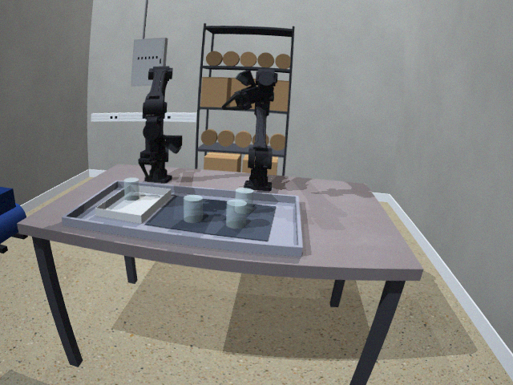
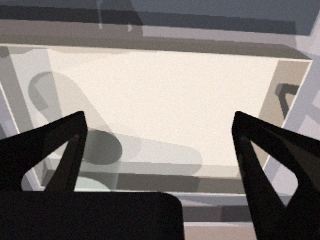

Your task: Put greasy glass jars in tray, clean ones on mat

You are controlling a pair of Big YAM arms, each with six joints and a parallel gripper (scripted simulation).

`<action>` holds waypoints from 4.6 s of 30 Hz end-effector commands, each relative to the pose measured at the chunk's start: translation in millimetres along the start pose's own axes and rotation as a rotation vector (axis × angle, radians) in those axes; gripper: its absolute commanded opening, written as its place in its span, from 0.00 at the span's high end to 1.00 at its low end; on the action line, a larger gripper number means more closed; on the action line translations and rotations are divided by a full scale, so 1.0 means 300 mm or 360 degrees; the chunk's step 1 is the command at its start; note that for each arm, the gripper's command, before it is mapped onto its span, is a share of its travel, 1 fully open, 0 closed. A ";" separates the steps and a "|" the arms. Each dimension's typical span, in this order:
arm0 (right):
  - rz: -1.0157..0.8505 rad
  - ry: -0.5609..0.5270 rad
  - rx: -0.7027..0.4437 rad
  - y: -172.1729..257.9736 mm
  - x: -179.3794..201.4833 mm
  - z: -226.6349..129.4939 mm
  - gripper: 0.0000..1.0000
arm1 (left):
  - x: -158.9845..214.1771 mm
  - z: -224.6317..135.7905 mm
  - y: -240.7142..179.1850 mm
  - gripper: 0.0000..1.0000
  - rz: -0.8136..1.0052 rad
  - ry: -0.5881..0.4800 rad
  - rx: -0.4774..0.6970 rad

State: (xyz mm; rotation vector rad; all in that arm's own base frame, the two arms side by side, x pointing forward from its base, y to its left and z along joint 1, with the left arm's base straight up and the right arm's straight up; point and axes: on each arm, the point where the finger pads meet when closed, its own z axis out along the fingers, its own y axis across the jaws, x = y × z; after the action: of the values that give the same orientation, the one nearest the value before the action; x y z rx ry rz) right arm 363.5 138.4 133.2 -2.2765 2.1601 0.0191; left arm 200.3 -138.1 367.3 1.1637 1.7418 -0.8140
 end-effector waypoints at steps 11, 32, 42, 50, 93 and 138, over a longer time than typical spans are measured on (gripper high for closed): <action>0.0000 -0.0023 0.0070 -0.239 -0.600 0.043 0.08 | 0.029 -0.009 0.044 1.00 -0.0185 0.0165 -0.0421; 0.0002 0.0021 0.0004 -0.200 -0.568 0.216 0.08 | -0.012 -0.104 0.113 1.00 -0.0362 0.0043 -0.0962; -0.0006 -0.0015 0.0059 -0.284 -0.593 0.187 0.13 | -0.015 -0.134 0.133 1.00 -0.0432 -0.0054 -0.1143; -0.0008 -0.0018 0.0062 -0.231 -0.588 0.176 0.19 | -0.055 -0.150 0.133 1.00 -0.0419 -0.0075 -0.1148; -0.0123 -0.0031 0.0138 -0.275 -0.043 -0.041 0.38 | -0.029 -0.079 0.163 1.00 -0.0324 -0.0088 -0.0961; -0.0007 0.0023 -0.0015 -0.167 0.424 0.195 0.38 | -0.141 -0.044 0.072 1.00 0.0044 -0.0456 -0.0285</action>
State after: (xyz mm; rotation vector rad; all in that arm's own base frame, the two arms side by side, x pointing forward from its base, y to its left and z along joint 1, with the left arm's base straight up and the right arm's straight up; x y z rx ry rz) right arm 419.9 1.0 91.4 -2.2891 2.1820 0.0142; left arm 225.6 -133.2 398.4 0.8753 1.5677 -0.7748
